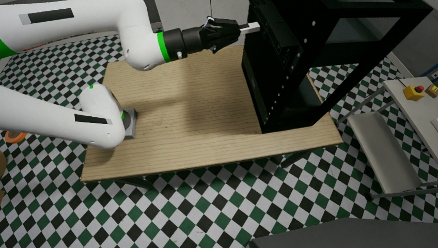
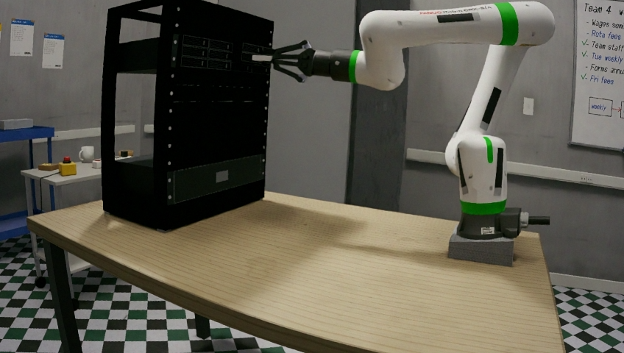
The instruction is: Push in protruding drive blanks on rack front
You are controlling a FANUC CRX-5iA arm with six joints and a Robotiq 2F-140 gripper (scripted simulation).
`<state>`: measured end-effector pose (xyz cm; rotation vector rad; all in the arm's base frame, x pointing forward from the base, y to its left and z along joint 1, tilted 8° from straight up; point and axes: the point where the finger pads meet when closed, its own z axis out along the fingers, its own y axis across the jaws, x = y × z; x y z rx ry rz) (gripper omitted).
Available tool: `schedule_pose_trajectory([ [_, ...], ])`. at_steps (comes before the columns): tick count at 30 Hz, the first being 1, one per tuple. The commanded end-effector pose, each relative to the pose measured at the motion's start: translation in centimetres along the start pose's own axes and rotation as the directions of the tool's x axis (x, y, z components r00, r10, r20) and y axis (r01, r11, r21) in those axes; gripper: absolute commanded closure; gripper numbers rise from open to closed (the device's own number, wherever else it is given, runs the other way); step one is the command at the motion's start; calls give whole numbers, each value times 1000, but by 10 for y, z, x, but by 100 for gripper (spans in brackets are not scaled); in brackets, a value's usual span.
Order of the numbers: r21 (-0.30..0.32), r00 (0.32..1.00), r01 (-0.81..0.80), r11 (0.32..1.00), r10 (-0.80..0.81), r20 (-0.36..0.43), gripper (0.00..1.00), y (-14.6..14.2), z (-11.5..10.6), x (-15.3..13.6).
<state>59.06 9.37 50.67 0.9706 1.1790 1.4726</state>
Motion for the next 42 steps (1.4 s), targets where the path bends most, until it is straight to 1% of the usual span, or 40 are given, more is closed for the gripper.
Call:
schedule_pose_trajectory([
  [1,69,996,22,997,-27,83,90,2,0,1],
  [22,69,996,22,997,-27,83,90,2,0,1],
  [30,69,996,22,997,-27,83,90,1,9,0],
  [42,69,996,22,997,-27,83,90,1,10,0],
])
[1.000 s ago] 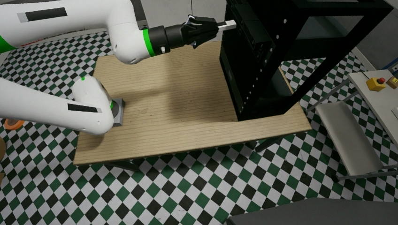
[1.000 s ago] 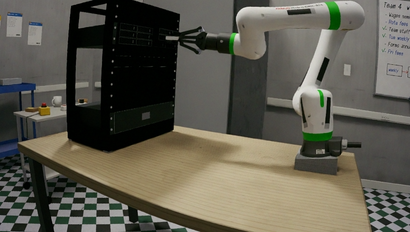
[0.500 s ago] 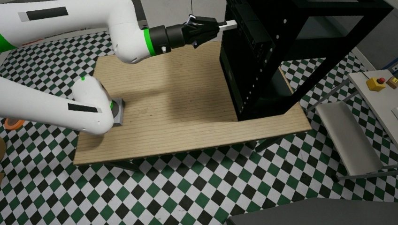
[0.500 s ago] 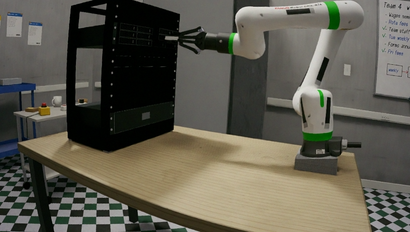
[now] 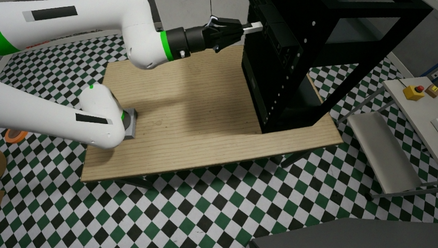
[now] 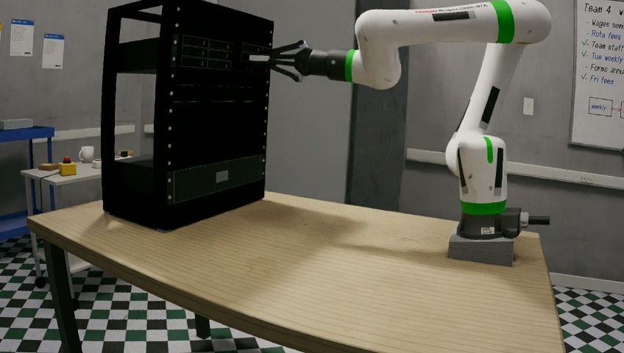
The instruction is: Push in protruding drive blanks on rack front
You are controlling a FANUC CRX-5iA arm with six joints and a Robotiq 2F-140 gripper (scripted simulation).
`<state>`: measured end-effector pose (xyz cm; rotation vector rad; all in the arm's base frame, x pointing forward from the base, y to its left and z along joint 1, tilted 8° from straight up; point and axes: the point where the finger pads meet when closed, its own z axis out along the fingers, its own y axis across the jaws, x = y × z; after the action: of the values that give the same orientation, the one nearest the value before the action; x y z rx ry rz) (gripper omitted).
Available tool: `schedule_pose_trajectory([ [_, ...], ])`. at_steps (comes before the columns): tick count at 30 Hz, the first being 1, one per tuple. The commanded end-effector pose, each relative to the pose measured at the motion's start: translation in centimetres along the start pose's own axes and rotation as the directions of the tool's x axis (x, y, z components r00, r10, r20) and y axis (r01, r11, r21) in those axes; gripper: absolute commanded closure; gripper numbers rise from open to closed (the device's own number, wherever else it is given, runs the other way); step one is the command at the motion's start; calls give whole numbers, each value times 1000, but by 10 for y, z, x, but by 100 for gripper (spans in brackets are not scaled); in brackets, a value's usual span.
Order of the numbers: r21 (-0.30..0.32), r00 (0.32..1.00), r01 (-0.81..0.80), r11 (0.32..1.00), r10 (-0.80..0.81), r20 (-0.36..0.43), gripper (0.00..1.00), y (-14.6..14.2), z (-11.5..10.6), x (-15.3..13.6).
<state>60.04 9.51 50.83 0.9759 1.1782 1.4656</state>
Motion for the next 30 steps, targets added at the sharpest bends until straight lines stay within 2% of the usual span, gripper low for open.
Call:
schedule_pose_trajectory([
  [1,65,997,21,998,-25,77,90,2,1,0],
  [30,65,997,21,998,-25,77,90,1,20,-1],
])
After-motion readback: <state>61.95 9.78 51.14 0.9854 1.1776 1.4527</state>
